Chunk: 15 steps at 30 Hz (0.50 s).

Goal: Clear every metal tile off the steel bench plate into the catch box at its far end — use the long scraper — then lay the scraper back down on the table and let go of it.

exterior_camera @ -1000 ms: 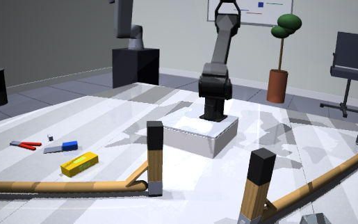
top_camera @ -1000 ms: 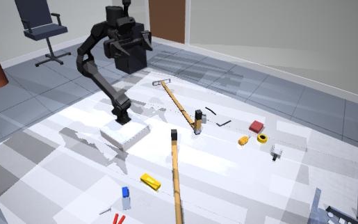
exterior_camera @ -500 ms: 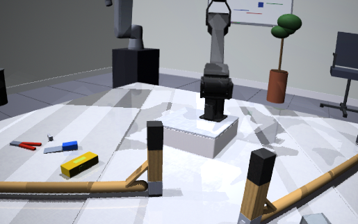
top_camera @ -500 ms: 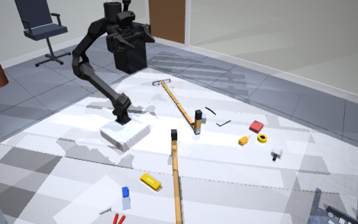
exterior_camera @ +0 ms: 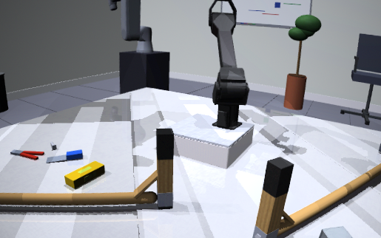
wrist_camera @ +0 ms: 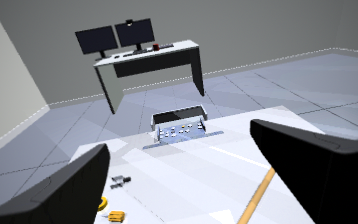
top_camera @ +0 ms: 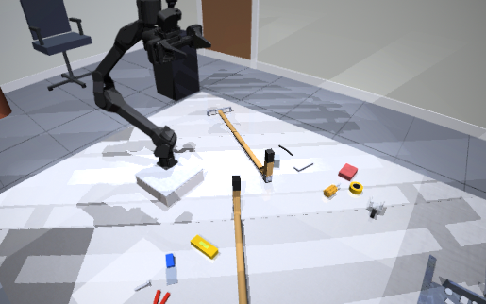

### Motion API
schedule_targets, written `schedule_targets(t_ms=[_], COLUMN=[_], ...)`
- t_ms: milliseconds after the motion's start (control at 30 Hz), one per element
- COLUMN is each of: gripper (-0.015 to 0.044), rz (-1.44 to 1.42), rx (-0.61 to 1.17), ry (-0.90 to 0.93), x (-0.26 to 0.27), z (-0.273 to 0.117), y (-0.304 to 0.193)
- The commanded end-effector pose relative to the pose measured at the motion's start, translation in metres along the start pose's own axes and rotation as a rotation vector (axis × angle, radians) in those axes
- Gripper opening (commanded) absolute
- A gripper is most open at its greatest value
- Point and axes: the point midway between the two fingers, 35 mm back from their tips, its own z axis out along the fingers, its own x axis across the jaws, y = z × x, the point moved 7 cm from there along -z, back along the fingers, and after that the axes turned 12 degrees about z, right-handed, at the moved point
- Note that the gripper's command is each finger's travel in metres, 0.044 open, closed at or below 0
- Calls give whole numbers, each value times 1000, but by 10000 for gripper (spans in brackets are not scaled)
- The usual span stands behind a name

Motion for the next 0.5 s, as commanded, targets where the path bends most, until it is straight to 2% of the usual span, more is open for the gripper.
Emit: schedule_targets(t_ms=[0, 467], gripper=[440, 440], rz=[11, 38], rx=[-1, -4], ry=[33, 133], x=[4, 11], z=[-4, -17], y=[3, 13])
